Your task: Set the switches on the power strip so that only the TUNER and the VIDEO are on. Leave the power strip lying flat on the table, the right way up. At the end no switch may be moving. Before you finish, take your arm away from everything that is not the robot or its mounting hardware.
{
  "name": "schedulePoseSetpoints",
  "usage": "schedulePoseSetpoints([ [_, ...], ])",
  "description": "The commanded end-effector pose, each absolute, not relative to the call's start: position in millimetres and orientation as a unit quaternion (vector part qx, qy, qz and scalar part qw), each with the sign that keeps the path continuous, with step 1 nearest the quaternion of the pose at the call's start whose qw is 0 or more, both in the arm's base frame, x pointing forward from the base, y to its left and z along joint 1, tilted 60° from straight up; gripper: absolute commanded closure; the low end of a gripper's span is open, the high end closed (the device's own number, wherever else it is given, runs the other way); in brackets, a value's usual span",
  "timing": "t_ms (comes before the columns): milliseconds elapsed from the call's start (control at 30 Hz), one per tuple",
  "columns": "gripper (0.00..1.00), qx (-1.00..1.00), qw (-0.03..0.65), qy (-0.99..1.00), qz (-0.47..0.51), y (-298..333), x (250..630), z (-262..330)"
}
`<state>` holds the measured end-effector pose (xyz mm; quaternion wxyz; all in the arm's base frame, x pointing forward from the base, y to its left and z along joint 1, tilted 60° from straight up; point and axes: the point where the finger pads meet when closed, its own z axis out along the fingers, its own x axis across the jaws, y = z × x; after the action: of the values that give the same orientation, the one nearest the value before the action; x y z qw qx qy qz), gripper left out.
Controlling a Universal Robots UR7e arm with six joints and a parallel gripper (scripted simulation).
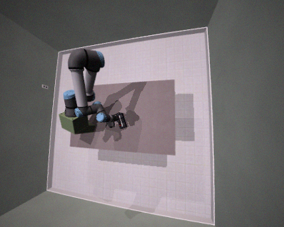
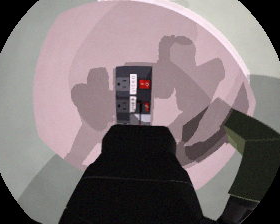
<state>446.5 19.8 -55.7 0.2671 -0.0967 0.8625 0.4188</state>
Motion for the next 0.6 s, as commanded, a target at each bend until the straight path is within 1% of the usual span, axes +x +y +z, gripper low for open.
schedulePoseSetpoints([
  [0,1.00,-0.096,0.268,0.863,0.418,22.4,448.5,-57.7],
  [567,1.00,-0.096,0.268,0.863,0.418,24.4,449.5,-59.0],
])
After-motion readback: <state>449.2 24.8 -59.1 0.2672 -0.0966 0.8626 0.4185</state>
